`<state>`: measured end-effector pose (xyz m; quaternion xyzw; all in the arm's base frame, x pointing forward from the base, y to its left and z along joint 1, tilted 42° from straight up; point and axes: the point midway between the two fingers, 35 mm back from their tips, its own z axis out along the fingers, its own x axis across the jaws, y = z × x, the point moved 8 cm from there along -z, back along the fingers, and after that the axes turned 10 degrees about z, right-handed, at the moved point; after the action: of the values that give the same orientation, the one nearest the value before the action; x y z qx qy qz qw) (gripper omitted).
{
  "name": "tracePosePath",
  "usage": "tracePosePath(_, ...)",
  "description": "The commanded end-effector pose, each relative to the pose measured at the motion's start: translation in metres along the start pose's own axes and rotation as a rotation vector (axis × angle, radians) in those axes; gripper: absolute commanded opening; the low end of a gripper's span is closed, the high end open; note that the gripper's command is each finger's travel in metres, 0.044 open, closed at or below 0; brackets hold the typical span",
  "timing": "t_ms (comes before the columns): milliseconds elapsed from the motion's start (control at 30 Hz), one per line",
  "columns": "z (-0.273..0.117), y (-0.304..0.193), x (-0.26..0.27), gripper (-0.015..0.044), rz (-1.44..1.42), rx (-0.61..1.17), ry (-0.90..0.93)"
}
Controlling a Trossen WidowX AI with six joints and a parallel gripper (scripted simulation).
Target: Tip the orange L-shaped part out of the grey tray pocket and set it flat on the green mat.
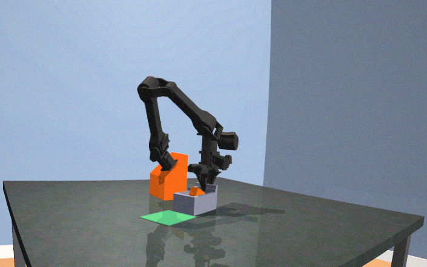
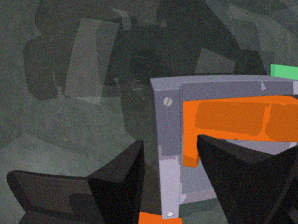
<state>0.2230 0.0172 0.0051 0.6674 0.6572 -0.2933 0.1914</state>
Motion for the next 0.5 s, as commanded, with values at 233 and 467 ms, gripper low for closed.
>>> tracePosePath(233, 0.018, -0.001, 0.0, 0.018, -0.006, 0.003, -0.005)
tracePosePath(467, 0.029, -0.001, 0.0, 0.018, -0.006, 0.004, -0.006)
